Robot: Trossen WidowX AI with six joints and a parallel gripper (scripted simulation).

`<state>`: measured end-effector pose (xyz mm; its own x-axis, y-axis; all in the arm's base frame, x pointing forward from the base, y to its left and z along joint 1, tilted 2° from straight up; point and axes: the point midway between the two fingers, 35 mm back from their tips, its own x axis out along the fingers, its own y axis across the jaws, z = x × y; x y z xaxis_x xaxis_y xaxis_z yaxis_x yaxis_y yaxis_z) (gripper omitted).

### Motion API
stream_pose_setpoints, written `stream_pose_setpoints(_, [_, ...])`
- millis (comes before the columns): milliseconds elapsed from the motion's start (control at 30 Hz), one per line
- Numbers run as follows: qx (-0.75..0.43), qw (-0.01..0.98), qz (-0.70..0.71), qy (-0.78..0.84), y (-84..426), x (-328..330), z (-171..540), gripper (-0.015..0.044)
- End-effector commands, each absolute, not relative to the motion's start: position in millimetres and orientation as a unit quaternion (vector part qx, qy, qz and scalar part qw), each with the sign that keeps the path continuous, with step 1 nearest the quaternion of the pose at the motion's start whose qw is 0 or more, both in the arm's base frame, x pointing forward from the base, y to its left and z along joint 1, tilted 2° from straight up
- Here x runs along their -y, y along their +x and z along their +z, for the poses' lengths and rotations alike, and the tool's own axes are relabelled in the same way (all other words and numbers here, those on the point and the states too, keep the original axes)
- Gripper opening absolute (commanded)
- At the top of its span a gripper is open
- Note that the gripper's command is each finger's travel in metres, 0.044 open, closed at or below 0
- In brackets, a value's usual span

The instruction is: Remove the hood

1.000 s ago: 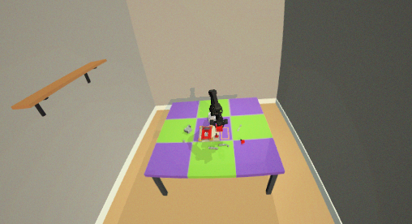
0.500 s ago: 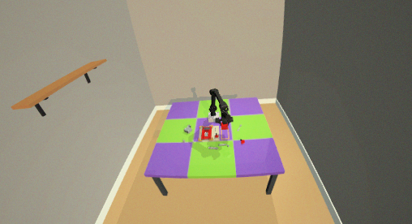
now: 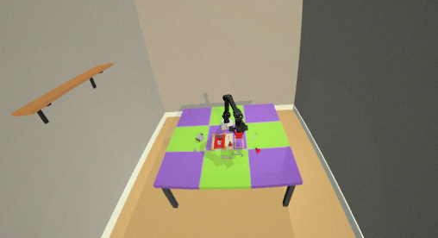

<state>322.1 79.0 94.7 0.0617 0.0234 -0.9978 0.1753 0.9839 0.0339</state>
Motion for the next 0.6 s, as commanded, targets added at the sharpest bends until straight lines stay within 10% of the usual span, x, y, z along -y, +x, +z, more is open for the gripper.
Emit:
stream_pose_setpoints(0, [-0.684, 0.724, -0.055, 0.072, 321.4, -78.4, 90.1, 0.0000])
stream_pose_setpoints(567, [-0.684, 0.724, -0.055, 0.072, 323.0, -78.8, 75.5, 0.0000])
